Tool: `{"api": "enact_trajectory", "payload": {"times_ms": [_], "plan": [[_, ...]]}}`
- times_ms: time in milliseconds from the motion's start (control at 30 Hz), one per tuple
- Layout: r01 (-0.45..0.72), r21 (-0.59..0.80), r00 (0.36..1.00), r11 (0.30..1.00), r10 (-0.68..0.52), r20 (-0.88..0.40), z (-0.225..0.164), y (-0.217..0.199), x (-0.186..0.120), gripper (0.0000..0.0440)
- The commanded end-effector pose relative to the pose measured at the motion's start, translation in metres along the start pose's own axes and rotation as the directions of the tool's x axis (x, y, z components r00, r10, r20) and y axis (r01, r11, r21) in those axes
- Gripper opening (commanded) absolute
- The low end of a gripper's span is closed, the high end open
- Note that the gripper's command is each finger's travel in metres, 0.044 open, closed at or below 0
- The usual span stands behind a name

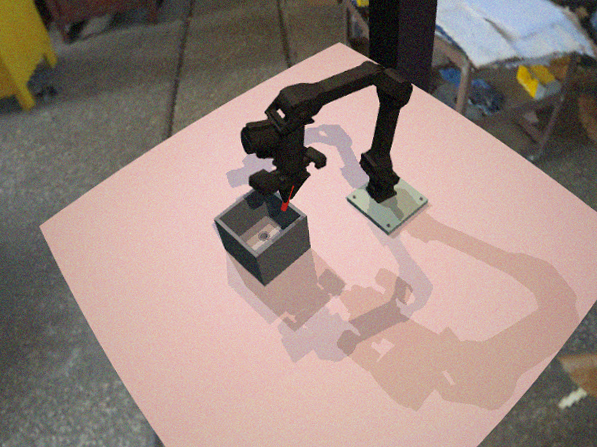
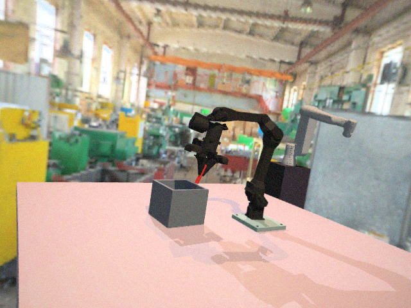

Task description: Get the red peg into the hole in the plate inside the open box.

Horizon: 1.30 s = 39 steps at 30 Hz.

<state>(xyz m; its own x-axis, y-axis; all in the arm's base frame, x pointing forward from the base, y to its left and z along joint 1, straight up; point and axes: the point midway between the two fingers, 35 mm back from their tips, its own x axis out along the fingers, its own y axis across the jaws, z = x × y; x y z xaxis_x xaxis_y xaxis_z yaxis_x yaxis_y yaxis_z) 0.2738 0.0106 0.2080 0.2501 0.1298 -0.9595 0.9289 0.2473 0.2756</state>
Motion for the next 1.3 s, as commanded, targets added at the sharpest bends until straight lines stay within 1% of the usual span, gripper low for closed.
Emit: {"api": "enact_trajectory", "payload": {"times_ms": [0, 533, 867, 1267], "plan": [[0.007, 0.004, 1.0, 1.0, -0.007, -0.006, 0.009, 0.005, 0.005, 0.0], [0.061, 0.005, 0.997, 0.998, -0.061, -0.043, 0.041, 0.014, 0.047, 0.0], [0.07, -0.025, 0.994, 0.997, -0.072, -0.088, 0.044, 0.021, 0.077, 0.0], [0.071, -0.095, 0.99, 0.993, -0.082, -0.117, 0.045, 0.028, 0.11, 0.0]]}}
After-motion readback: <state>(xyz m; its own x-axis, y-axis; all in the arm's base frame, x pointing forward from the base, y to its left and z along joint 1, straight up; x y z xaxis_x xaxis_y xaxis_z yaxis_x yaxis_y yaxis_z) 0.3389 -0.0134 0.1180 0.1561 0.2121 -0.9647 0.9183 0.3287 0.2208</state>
